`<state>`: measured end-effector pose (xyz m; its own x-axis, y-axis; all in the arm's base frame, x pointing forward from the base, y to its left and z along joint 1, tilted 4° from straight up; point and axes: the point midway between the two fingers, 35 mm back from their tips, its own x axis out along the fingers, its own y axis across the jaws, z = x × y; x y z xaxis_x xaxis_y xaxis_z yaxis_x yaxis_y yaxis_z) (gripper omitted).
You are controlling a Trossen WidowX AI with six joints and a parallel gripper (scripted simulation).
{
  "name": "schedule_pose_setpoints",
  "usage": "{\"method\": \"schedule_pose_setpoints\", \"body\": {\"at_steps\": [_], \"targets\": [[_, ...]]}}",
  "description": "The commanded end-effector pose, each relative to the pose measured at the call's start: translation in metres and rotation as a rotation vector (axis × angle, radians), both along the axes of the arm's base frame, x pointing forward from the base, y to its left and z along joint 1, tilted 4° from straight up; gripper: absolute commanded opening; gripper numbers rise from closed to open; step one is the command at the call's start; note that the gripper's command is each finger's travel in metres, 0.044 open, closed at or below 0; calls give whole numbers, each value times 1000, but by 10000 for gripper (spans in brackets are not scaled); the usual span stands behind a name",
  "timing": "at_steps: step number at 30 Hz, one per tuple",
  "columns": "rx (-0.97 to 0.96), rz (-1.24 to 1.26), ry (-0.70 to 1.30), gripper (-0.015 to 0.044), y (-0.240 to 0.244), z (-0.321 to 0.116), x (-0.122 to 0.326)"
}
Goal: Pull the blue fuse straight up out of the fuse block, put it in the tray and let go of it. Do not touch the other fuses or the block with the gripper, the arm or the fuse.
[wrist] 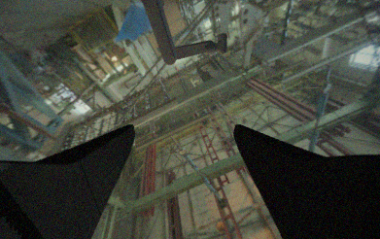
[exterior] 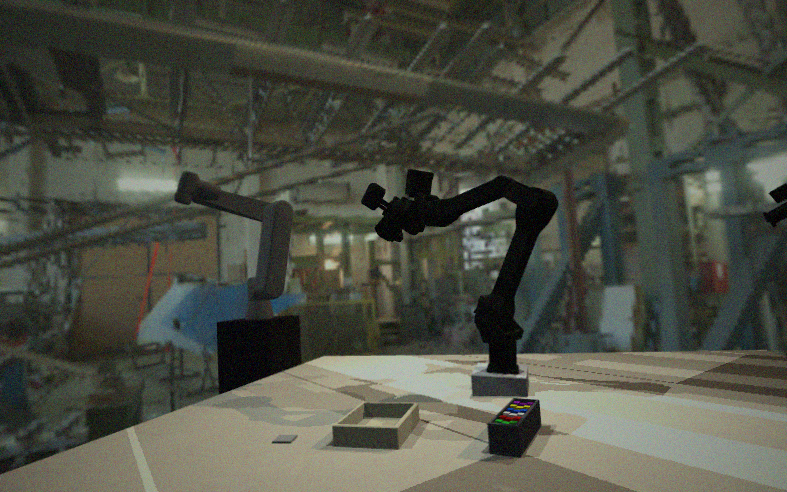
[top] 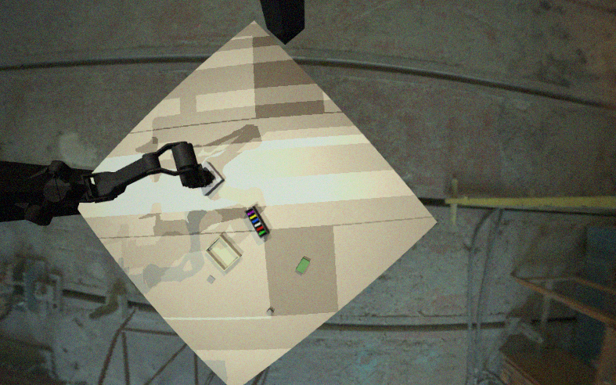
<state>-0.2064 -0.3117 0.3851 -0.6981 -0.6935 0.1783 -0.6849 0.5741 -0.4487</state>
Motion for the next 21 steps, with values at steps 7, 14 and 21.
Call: {"method": "schedule_pose_setpoints", "body": {"at_steps": [7,14,21], "targets": [[-51,186,-183,216,-32,-16,50],[-129,425,-617,73,-71,-52,126],[-122,561,-1150,73,-88,-96,223]]}}
